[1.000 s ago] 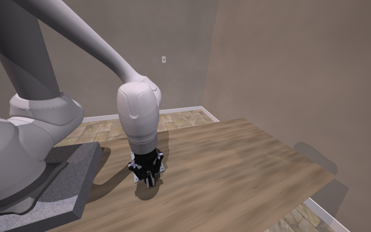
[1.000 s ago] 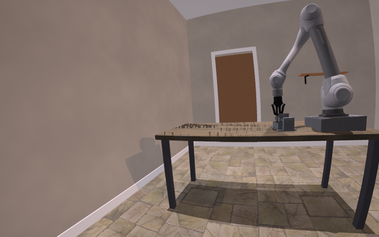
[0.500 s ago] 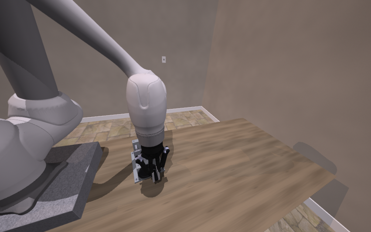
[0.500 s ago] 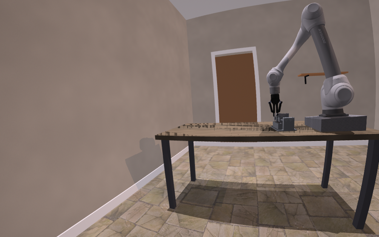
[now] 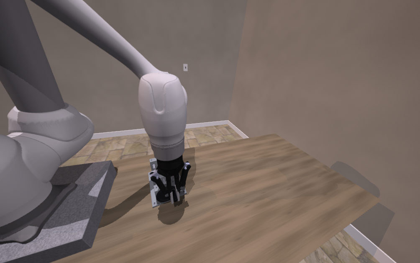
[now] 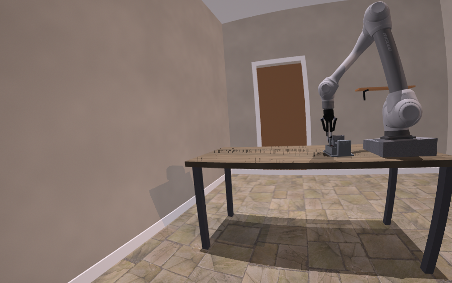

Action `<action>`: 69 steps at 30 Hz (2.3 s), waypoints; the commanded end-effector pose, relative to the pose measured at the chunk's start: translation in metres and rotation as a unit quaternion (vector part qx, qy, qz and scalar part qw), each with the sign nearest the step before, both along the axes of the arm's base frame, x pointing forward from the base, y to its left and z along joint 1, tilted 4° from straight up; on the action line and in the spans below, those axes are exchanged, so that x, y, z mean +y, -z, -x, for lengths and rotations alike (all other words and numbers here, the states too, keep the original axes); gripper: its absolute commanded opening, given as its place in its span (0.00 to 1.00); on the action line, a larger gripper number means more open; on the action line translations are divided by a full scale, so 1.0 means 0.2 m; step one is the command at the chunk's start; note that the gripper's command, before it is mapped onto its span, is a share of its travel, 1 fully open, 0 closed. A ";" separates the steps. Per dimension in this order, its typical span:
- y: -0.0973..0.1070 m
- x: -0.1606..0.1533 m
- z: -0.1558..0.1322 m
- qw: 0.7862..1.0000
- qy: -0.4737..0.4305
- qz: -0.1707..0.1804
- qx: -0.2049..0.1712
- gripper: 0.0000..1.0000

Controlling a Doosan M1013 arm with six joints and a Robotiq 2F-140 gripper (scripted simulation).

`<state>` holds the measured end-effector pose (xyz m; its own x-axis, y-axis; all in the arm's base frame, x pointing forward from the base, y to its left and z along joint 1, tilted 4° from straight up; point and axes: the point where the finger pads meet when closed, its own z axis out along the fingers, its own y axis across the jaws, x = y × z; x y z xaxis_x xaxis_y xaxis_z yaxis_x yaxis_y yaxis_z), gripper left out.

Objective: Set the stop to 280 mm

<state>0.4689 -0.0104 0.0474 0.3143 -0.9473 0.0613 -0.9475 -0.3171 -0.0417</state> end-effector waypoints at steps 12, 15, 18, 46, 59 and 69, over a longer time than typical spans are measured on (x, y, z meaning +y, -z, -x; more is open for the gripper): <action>-0.05 -0.03 0.09 1.000 0.000 0.000 0.000 0.04; -0.05 -0.04 0.12 1.000 0.000 0.000 0.000 0.04; -0.04 -0.05 0.16 1.000 0.000 0.000 0.000 0.04; 0.16 -0.08 0.22 1.000 0.000 0.000 0.000 0.04; 0.21 -0.07 0.17 1.000 0.000 0.000 0.000 0.04; 0.23 -0.05 0.11 1.000 0.000 0.000 0.000 0.04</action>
<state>0.4423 -0.0221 0.0027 0.3154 -0.9470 0.0614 -0.9473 -0.3181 -0.0392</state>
